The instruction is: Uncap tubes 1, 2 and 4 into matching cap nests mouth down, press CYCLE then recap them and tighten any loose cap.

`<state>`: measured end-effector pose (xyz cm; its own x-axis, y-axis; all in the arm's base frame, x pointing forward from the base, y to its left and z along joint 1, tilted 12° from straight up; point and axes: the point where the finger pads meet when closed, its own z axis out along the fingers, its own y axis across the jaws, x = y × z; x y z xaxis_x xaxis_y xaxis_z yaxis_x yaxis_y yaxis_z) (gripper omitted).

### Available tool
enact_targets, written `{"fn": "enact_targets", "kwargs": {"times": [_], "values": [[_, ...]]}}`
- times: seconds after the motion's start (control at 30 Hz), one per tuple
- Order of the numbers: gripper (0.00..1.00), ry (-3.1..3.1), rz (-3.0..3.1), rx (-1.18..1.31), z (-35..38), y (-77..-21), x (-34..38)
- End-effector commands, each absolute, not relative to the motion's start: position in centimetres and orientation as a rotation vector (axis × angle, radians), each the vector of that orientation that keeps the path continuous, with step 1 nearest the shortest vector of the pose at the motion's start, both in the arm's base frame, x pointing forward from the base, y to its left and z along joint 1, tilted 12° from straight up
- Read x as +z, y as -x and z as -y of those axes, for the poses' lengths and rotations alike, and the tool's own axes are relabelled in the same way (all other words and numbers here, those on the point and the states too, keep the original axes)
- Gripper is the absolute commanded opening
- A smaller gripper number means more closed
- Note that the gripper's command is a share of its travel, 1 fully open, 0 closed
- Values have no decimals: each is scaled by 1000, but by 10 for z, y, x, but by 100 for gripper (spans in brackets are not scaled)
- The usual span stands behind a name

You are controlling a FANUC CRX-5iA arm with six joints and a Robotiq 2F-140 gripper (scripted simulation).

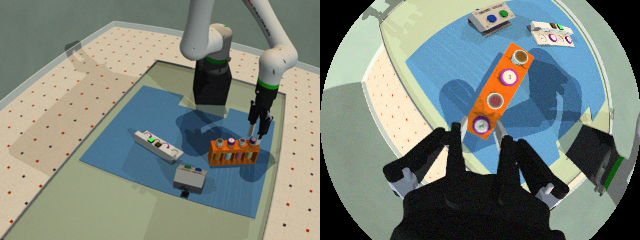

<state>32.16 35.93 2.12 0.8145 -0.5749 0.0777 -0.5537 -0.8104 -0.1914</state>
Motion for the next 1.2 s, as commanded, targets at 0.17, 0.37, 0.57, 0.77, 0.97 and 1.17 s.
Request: {"fn": "enact_targets", "kwargs": {"times": [0.17,0.37,0.57,0.77,0.97,1.17], "values": [[35,2857,-836,-201,-360,-322,18],[35,2857,-836,-201,-360,-323,15],[35,2857,-836,-201,-360,-323,14],[0,2857,-836,-201,-360,-323,14],[0,2857,-836,-201,-360,-323,14],[0,2806,-976,-189,-360,-323,14]]}}
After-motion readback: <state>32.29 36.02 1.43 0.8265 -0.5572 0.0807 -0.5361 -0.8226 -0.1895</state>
